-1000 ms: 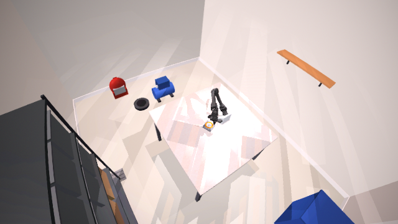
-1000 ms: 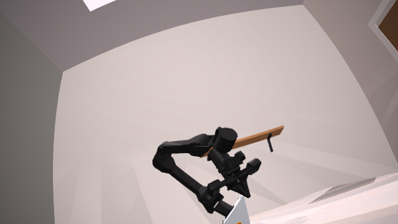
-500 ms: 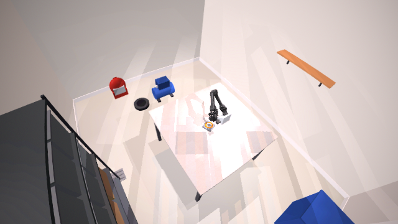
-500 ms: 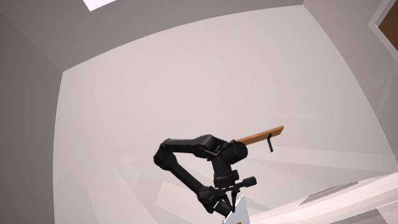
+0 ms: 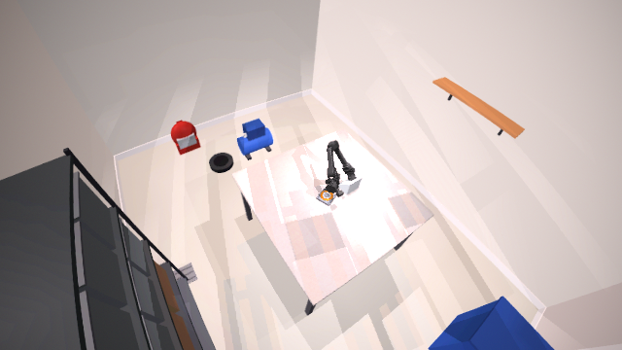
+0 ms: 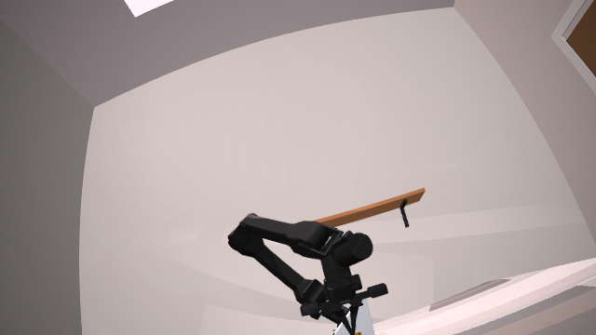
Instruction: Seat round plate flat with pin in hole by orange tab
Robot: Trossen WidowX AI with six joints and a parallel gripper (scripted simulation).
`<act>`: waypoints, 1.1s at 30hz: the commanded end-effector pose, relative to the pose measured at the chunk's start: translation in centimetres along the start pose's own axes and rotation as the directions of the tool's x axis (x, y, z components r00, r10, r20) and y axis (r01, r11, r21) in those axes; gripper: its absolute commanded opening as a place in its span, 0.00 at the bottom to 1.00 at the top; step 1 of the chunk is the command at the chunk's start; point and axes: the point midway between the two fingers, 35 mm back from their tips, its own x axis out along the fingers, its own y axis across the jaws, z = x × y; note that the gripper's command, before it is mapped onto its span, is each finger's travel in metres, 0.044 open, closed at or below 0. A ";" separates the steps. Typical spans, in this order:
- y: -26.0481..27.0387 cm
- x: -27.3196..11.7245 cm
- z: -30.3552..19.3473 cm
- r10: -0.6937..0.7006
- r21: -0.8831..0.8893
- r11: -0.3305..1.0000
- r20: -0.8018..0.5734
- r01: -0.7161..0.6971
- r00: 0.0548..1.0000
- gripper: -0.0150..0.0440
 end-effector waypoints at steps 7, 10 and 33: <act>0.9 0.2 0.4 -0.006 -0.006 1.000 0.001 0.006 1.000 0.25; 1.2 0.2 0.6 -0.006 -0.006 1.000 0.001 0.006 1.000 0.25; 2.4 0.2 1.7 -0.005 -0.006 1.000 0.001 0.005 1.000 0.25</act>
